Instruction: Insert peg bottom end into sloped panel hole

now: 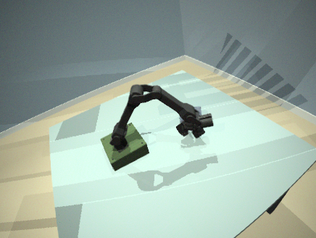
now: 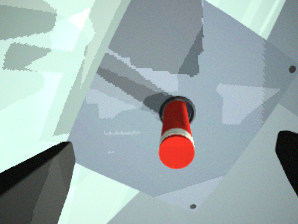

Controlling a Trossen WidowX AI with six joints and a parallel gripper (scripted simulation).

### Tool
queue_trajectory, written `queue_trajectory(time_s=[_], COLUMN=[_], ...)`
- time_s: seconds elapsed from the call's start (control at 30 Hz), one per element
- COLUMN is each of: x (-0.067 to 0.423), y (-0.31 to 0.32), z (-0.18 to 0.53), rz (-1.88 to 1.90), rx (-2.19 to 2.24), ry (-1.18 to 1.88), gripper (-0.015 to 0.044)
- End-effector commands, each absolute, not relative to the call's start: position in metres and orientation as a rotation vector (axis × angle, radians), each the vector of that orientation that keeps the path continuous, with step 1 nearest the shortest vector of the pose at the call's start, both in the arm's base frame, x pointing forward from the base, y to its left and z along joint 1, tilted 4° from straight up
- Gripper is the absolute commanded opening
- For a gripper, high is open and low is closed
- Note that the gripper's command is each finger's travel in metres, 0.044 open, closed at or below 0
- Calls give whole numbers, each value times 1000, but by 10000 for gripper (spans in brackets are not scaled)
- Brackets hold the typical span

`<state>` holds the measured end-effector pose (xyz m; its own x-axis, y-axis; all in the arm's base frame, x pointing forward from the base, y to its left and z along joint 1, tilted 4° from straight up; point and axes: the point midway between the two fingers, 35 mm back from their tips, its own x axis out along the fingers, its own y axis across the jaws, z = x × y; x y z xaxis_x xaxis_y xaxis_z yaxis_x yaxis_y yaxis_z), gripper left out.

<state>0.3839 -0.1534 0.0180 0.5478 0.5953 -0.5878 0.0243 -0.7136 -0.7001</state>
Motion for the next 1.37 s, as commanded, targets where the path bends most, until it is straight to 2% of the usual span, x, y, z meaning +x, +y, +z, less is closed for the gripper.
queue_trajectory(time_s=[0.0, 1.33], x=[382, 338], y=[-162, -197], z=[27, 55], rz=[1130, 1129], rx=[-2156, -2148], ry=[-499, -501], gripper=[440, 440])
